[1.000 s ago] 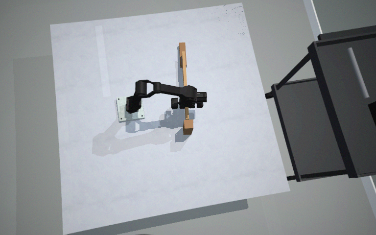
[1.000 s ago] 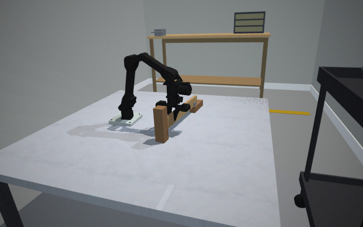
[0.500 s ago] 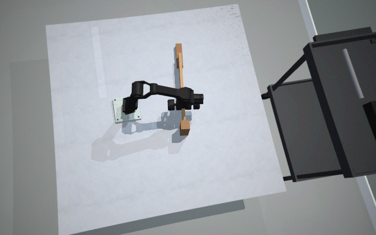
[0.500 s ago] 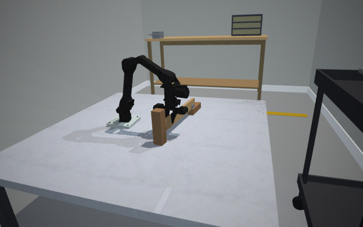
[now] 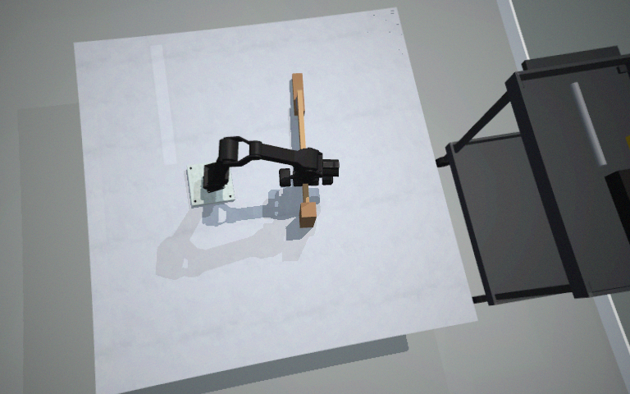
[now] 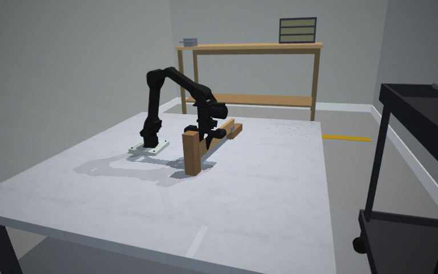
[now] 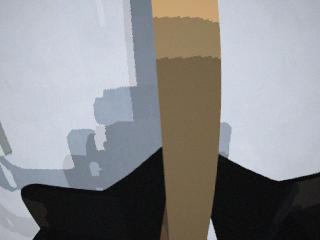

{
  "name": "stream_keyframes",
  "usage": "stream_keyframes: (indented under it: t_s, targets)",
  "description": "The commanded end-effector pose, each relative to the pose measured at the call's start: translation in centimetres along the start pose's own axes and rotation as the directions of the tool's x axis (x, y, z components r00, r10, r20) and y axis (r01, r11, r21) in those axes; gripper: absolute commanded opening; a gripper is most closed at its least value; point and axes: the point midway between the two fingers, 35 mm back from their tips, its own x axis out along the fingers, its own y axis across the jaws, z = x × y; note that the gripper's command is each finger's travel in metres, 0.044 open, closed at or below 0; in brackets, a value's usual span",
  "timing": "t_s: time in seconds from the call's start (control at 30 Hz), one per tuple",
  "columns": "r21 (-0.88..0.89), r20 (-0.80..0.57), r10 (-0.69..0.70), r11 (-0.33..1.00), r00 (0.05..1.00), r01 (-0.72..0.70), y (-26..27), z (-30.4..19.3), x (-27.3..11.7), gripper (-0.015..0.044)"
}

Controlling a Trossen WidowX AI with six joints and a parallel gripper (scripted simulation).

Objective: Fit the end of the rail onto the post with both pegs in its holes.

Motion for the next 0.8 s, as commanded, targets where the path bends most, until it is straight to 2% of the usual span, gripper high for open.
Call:
stream_keyframes:
  t_s: [0.0,0.77]
  targets:
    - [-0.003,-0.002,-0.008,1.0,1.0,0.008,-0.21,-0.23,-0.25,0.0]
    - [-0.003,-0.003,-0.008,1.0,1.0,0.008,-0.23,-0.95,-0.21,0.0]
